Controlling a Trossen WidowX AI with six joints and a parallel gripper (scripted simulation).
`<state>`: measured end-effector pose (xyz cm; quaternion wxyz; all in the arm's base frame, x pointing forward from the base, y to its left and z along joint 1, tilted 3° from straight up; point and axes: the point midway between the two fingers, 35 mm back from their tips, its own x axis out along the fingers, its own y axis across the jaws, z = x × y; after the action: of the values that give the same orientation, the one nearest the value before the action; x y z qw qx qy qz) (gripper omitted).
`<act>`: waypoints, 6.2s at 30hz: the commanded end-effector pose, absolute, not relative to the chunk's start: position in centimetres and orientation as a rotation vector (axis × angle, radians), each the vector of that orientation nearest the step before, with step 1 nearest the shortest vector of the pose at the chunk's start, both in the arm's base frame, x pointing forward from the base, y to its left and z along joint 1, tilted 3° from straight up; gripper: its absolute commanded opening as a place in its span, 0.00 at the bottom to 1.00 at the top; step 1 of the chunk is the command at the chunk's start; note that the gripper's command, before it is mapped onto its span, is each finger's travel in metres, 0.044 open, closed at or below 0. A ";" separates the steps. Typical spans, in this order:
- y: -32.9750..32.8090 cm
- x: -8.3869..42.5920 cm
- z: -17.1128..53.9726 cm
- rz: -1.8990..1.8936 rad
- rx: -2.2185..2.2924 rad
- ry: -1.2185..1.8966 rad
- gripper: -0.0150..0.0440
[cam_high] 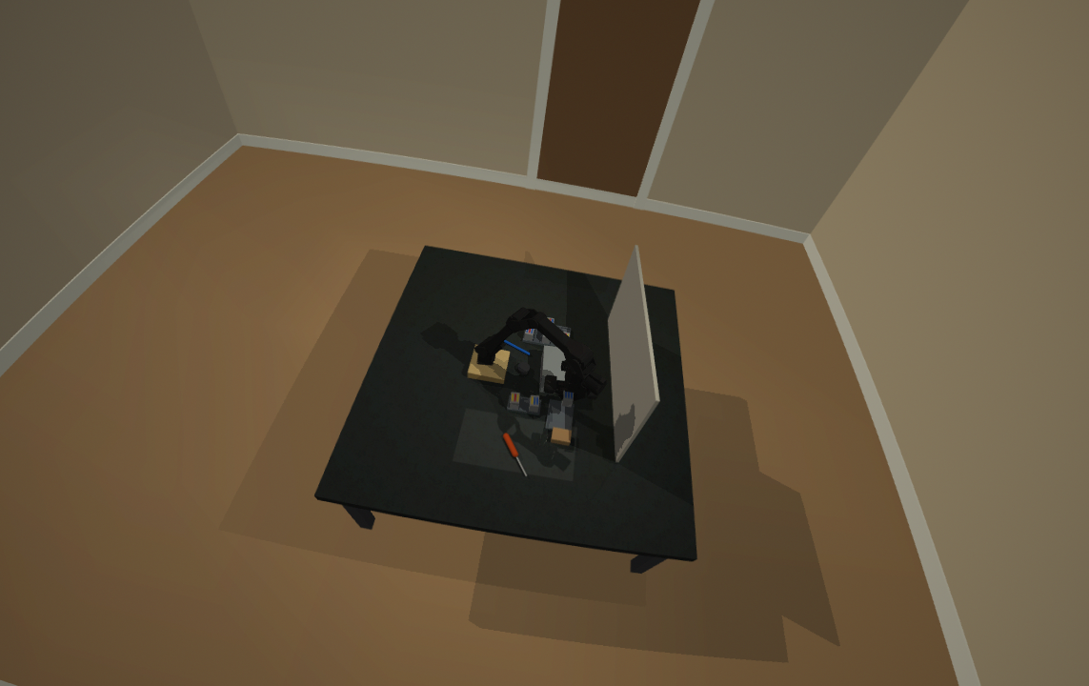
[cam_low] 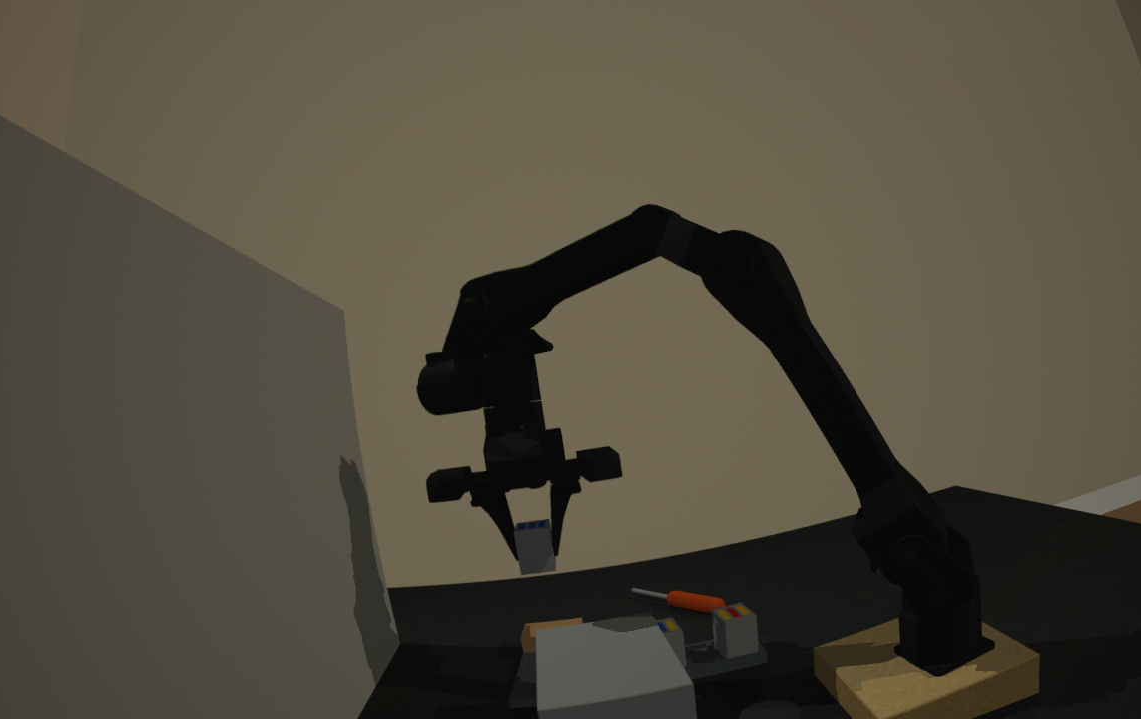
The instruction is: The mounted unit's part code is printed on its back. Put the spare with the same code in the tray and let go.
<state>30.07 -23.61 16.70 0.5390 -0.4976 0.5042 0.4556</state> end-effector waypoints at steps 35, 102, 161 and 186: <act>-23.8 30.6 13.8 1.084 -1.183 1.193 0.25; -23.7 30.9 8.9 1.084 -1.183 1.193 0.25; -23.4 30.6 5.1 1.087 -1.186 1.196 0.34; -23.2 29.8 15.5 1.085 -1.182 1.194 1.00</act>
<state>30.33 -23.51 10.53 0.5386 -0.4908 0.5055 0.4621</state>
